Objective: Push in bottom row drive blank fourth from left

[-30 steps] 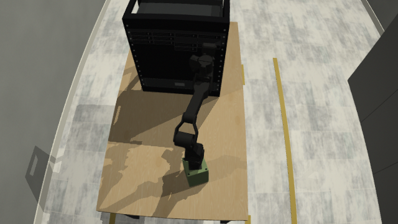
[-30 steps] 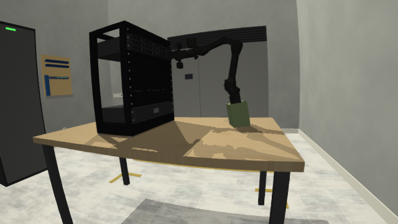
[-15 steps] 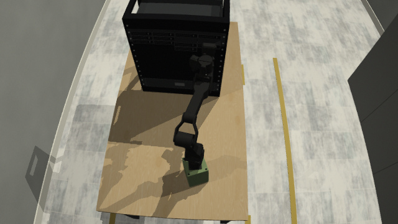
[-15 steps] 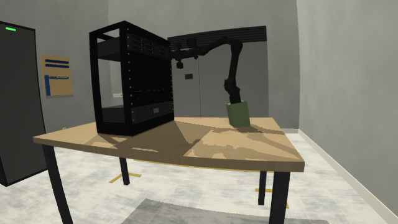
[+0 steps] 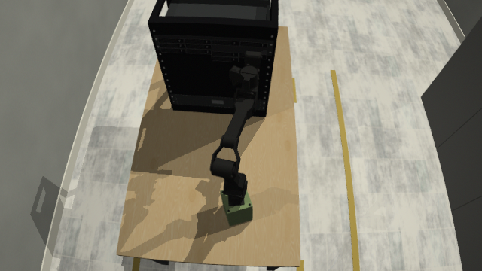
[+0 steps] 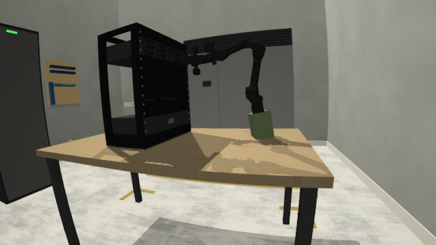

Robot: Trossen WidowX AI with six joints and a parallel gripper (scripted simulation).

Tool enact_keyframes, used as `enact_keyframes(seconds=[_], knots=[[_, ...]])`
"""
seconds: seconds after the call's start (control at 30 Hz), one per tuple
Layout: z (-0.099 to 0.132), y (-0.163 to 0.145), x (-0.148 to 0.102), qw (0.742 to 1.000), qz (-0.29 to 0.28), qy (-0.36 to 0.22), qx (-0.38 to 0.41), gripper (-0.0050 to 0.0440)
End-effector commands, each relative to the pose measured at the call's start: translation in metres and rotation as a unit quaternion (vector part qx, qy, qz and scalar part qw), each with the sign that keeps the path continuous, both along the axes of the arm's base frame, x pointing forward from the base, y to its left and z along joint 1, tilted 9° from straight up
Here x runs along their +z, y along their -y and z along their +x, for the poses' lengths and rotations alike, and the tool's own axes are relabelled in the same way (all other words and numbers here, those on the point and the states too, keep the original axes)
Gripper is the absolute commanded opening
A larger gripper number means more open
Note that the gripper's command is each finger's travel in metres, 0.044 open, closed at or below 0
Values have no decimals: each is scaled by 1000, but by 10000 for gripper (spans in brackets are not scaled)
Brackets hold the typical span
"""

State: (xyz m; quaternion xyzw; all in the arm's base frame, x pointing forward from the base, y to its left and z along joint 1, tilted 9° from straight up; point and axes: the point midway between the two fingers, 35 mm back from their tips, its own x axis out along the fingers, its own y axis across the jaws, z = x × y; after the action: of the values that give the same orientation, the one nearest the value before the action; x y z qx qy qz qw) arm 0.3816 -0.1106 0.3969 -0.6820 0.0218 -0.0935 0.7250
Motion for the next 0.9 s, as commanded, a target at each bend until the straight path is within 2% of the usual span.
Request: enact_keyframes(seconds=[0.0, 0.87], knots=[[1, 0, 19, 1000, -9, 21, -2, -50], [4, 0, 20, 1000, -9, 21, -2, -50]])
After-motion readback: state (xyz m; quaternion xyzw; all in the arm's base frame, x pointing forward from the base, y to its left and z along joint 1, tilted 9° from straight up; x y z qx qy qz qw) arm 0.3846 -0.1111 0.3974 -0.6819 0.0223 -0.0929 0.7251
